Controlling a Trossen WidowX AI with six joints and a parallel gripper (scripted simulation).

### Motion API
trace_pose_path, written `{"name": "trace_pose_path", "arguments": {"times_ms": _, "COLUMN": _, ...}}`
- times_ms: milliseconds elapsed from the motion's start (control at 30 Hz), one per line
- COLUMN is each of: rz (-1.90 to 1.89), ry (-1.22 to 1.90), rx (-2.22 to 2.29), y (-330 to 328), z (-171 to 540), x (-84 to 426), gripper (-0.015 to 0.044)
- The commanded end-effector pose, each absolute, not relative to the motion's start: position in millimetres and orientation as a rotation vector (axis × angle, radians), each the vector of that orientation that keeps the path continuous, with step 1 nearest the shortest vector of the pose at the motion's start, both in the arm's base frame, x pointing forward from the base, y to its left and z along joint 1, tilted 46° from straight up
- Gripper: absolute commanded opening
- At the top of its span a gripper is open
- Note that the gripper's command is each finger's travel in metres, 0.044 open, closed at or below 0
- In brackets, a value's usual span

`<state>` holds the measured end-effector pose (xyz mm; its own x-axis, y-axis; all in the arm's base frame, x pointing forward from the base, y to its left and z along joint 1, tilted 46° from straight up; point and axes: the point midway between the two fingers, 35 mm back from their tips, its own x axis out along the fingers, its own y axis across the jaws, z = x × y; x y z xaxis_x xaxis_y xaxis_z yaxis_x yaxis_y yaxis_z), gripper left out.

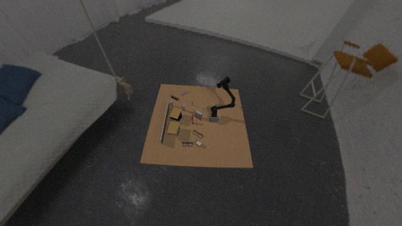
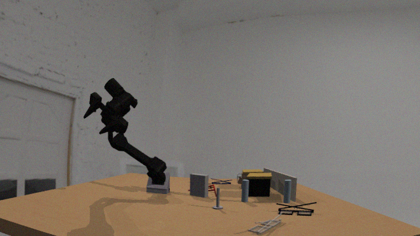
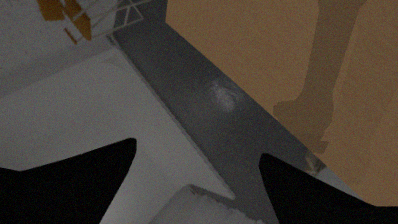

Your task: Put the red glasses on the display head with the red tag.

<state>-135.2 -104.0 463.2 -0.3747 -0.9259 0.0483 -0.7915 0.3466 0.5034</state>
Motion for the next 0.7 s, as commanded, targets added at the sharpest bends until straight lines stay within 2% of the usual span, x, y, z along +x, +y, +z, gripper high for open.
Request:
{"name": "trace_pose_path", "arguments": {"times_ms": 0, "rz": -0.579, "ry": -2.29, "rx": 1.522, "y": -104.0, "z": 463.2, "x": -135.2, "gripper": 0.0426}}
{"name": "trace_pose_path", "arguments": {"times_ms": 233, "rz": -0.579, "ry": -2.29, "rx": 1.522, "y": -104.0, "z": 463.2, "x": -135.2, "gripper": 0.044}}
{"name": "trace_pose_path", "arguments": {"times_ms": 367, "rz": -0.686, "ry": -2.168, "rx": 1.487, "y": -114.2, "z": 469.0, "x": -114.3, "gripper": 0.0335}}
{"name": "trace_pose_path", "arguments": {"times_ms": 533, "rz": -0.983, "ry": -1.719, "rx": 1.332, "y": -144.5, "z": 478.5, "x": -35.7, "gripper": 0.0204}}
{"name": "trace_pose_path", "arguments": {"times_ms": 667, "rz": -1.067, "ry": -1.36, "rx": 1.239, "y": -158.6, "z": 477.3, "x": 34.3, "gripper": 0.02}}
